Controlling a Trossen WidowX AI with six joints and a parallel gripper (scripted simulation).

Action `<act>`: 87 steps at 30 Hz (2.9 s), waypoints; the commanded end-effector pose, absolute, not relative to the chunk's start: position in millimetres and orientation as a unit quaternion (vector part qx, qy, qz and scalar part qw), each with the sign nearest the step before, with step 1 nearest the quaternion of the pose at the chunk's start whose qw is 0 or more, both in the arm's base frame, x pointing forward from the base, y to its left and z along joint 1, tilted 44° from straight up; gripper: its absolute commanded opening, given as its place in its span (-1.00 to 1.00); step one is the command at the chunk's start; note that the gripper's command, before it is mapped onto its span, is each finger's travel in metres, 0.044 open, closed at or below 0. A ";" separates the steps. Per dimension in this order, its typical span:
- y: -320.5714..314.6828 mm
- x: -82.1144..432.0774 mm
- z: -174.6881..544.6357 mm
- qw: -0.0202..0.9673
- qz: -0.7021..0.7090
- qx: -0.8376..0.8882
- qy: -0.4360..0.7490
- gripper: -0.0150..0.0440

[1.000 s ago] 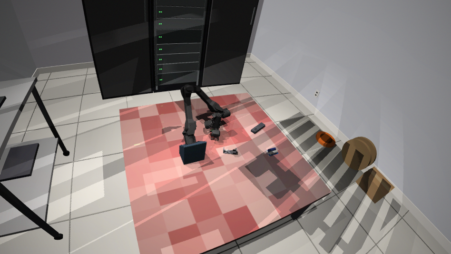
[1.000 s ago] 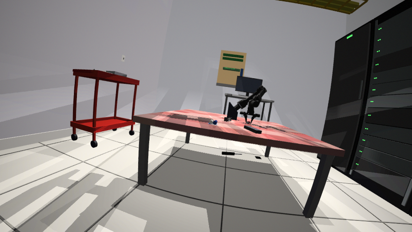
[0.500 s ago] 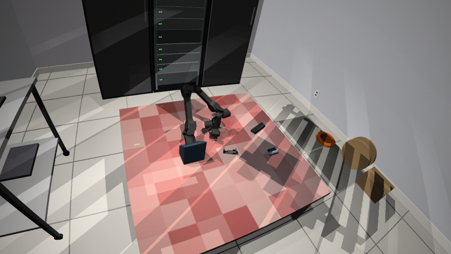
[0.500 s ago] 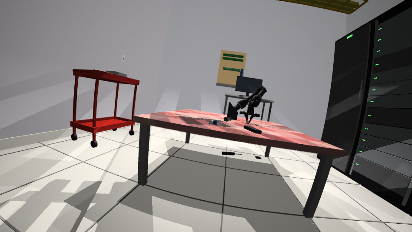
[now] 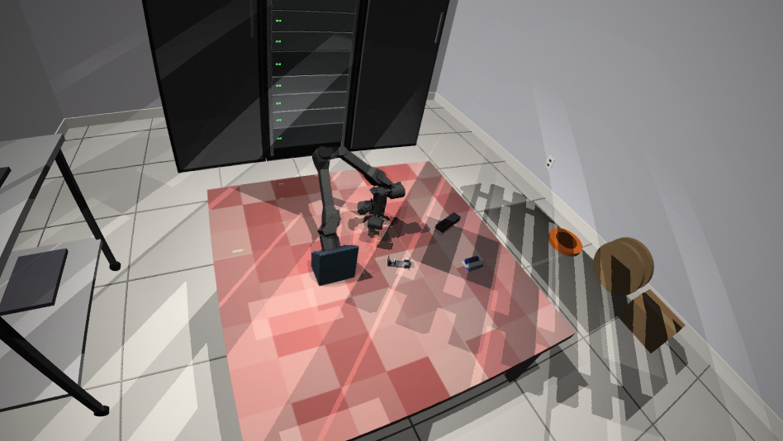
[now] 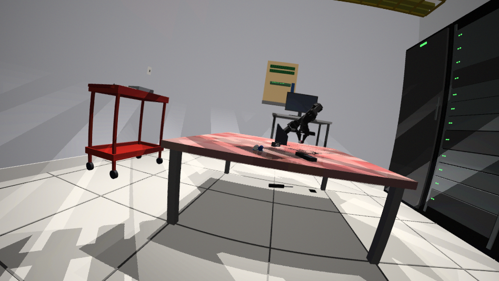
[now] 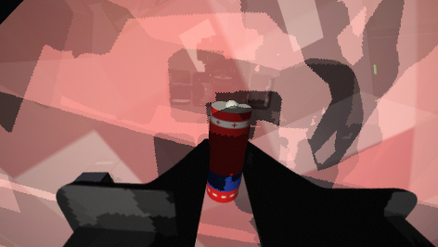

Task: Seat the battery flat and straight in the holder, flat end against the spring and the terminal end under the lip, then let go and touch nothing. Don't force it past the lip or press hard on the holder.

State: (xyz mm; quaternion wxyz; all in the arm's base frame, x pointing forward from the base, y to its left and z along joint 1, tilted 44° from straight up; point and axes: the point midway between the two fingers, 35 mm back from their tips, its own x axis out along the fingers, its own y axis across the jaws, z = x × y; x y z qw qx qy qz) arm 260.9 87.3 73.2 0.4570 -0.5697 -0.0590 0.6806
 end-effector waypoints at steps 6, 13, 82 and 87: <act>59.2 276.3 57.0 0.588 0.669 -0.436 0.126 -0.22; 36.1 285.2 41.9 0.668 0.624 -0.301 0.272 -0.22; -48.3 296.3 -71.3 0.679 0.018 0.421 0.602 -0.22; -47.7 296.2 -72.3 0.681 0.016 0.420 0.599 -0.22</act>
